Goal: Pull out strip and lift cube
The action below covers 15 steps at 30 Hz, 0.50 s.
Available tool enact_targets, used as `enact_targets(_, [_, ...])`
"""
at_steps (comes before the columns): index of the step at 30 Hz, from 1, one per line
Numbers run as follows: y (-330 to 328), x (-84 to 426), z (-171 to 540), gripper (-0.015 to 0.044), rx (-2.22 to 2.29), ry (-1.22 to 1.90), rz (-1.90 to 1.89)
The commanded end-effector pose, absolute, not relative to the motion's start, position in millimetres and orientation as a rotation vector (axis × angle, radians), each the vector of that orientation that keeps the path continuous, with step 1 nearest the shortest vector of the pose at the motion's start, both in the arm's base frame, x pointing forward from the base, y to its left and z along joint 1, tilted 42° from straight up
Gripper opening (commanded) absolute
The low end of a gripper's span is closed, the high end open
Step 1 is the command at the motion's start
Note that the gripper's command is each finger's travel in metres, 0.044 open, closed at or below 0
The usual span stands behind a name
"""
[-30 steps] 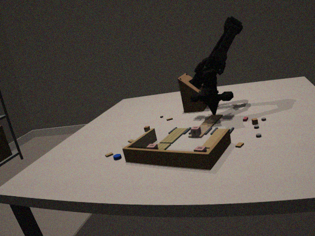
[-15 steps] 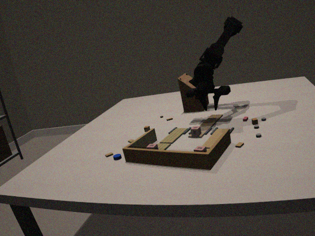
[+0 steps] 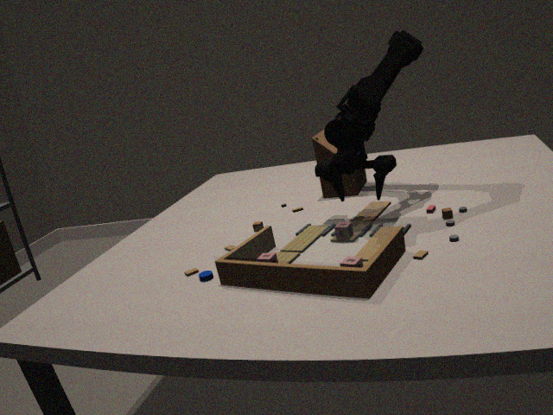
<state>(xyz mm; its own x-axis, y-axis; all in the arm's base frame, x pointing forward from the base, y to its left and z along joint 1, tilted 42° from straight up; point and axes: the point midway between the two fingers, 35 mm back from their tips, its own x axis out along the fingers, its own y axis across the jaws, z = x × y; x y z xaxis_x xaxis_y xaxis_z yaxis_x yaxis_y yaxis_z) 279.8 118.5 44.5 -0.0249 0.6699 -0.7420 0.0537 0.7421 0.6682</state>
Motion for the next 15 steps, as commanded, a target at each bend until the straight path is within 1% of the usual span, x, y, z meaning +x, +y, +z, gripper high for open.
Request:
enact_targets(1, [116,294,45,0.0440,0.614,1.531,0.549])
enact_targets(15, [109,350,45,0.0440,0.612,1.528,0.549])
